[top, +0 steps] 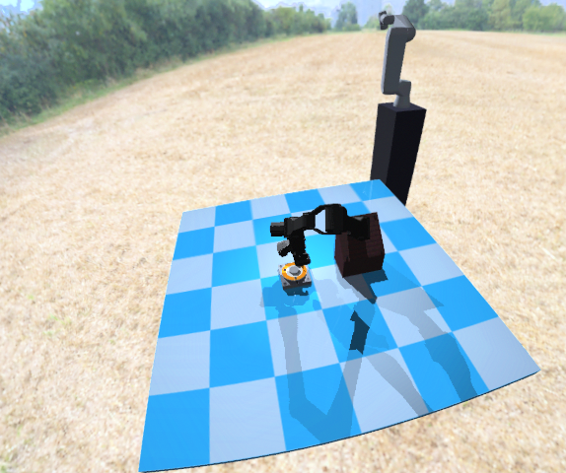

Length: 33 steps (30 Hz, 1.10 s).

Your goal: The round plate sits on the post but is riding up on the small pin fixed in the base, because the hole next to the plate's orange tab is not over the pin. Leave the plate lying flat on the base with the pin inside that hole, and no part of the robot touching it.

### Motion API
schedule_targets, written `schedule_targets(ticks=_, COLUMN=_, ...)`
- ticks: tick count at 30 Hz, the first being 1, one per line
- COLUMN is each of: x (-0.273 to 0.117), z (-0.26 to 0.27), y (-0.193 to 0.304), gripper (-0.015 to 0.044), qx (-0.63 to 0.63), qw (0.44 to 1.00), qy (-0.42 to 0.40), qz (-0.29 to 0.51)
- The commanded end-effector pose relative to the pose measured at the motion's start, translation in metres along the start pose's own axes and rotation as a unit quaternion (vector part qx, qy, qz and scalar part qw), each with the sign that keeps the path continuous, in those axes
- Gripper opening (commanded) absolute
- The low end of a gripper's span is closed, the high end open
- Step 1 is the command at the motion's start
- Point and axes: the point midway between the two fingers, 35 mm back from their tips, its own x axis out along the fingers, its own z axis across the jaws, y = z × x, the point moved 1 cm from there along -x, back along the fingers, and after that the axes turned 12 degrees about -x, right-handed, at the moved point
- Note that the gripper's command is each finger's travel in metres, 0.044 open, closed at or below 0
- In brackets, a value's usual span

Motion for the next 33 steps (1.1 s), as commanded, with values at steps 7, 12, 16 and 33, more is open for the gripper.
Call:
schedule_targets(ticks=7, x=0.002, z=0.008, y=0.005, gripper=0.0000, qx=0.003, qw=1.000, qy=-0.002, qz=-0.003)
schedule_targets(ticks=12, x=0.003, z=0.014, y=0.008, gripper=0.0000, qx=0.003, qw=1.000, qy=-0.002, qz=-0.003)
schedule_targets(ticks=16, x=0.003, z=0.018, y=0.011, gripper=0.0000, qx=0.003, qw=1.000, qy=-0.002, qz=-0.003)
schedule_targets(ticks=33, x=0.003, z=0.032, y=0.013, gripper=0.0000, qx=0.004, qw=1.000, qy=-0.003, qz=-0.003)
